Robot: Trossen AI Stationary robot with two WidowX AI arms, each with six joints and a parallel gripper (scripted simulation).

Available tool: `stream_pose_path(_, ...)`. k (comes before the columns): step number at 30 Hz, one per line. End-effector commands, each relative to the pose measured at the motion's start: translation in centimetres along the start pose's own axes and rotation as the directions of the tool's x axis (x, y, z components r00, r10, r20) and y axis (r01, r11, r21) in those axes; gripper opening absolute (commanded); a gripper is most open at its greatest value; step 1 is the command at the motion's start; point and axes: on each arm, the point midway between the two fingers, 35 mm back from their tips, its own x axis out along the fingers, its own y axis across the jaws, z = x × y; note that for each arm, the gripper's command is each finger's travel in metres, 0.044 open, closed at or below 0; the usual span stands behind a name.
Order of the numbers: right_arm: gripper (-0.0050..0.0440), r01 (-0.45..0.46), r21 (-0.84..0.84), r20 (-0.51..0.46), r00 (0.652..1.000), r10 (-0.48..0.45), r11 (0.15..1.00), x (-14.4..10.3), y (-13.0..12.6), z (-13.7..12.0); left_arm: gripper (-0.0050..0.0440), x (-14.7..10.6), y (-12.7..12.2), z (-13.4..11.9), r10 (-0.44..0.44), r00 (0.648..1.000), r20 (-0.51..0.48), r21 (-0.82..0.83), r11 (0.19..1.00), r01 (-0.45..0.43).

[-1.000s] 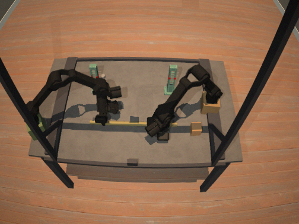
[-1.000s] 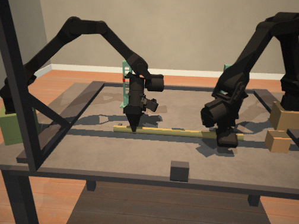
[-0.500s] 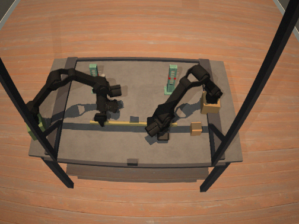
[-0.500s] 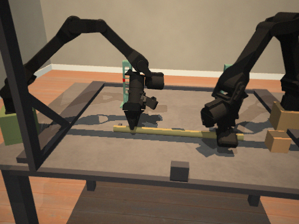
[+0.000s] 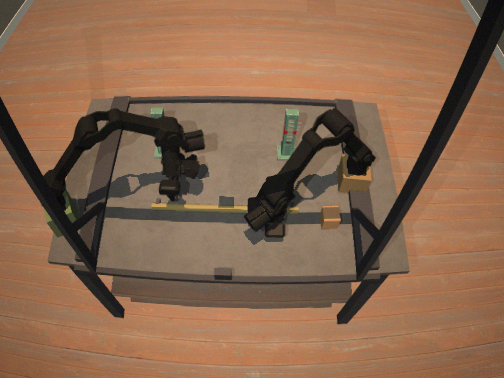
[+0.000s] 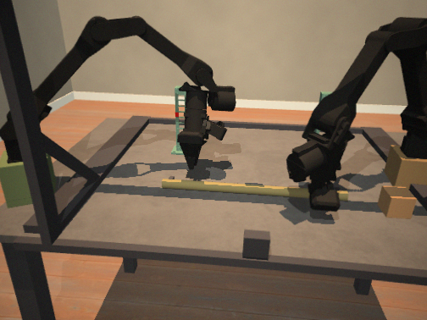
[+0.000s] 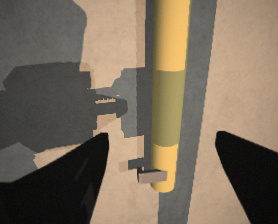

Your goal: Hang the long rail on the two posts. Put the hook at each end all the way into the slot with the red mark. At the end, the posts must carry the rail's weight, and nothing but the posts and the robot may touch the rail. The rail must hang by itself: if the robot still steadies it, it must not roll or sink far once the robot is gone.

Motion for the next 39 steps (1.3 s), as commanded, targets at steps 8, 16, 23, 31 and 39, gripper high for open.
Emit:
stream_pose_path(8, -0.0050, -0.011, 0.007, 0.013, 1.000, 0.011, 1.000, -0.4, 0.1, 0.3, 0.0225, -1.3, -1.2, 0.8, 0.456, 0.888, 0.051, -0.112, 0.886, -0.449)
stream_pose_path(16, -0.0050, -0.011, 0.007, 0.013, 1.000, 0.011, 1.000, -0.4, 0.1, 0.3, 0.0225, 0.3, -2.7, 0.6, 0.604, 0.795, 0.043, -0.099, 0.795, -0.599)
stream_pose_path(23, -0.0050, -0.011, 0.007, 0.013, 1.000, 0.011, 1.000, -0.4, 0.1, 0.3, 0.0225, 3.3, -5.0, 0.1, 0.673, 0.739, 0.027, -0.003, 0.739, -0.674)
stream_pose_path(31, -0.0050, -0.011, 0.007, 0.013, 1.000, 0.011, 1.000, -0.4, 0.1, 0.3, 0.0225, 2.6, -5.4, 0.6, 0.677, 0.734, 0.051, -0.009, 0.736, -0.677)
stream_pose_path(39, -0.0050, -0.011, 0.007, 0.013, 1.000, 0.011, 1.000, -0.4, 0.1, 0.3, 0.0225, 4.0, -3.9, 0.2, 0.678, 0.734, 0.026, 0.006, 0.734, -0.679)
